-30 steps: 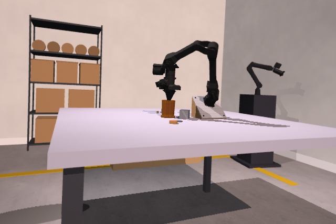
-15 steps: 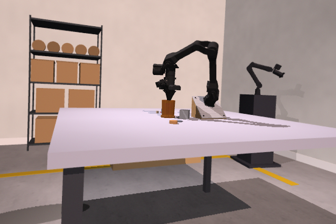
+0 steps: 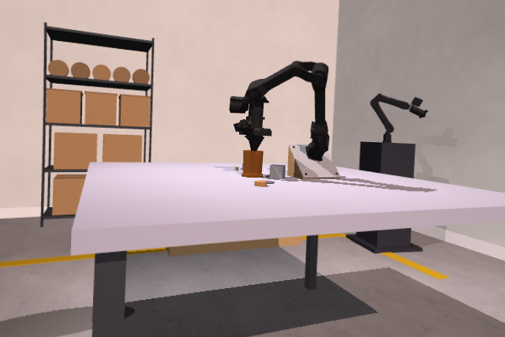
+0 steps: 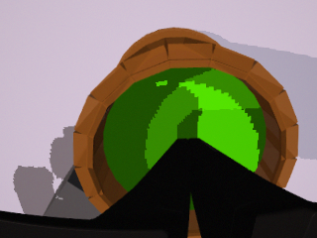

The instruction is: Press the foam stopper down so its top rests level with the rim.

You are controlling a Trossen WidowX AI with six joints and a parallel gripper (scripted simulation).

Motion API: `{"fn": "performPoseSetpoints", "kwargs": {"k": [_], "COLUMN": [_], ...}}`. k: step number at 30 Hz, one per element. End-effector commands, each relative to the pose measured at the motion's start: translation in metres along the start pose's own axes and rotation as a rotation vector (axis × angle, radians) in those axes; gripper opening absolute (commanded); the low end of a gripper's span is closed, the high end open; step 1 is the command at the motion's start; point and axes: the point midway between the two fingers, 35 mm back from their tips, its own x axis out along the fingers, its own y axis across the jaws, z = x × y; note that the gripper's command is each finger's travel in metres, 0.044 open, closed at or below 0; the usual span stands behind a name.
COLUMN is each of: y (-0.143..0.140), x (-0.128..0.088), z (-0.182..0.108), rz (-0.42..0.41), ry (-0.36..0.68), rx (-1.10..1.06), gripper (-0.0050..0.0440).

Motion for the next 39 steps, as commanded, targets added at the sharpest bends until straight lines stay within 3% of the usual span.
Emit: {"fn": "performPoseSetpoints", "kwargs": {"k": [1, 11, 16, 18, 23, 39], "y": [0.002, 0.002, -0.001, -0.001, 0.0, -0.001], "x": [0.005, 0.004, -0.034, -0.034, -0.082, -0.082], "z": [-0.005, -0.003, 0.003, 0.003, 0.004, 0.004], "rz": [0.004, 0.002, 0.0, 0.0, 0.003, 0.001], "ry": [0.021, 0.018, 0.019, 0.019, 0.02, 0.01], "rx": [0.004, 0.002, 0.004, 0.004, 0.004, 0.008], "gripper": [0.0, 0.0, 0.0, 0.0, 0.0, 0.0]}}
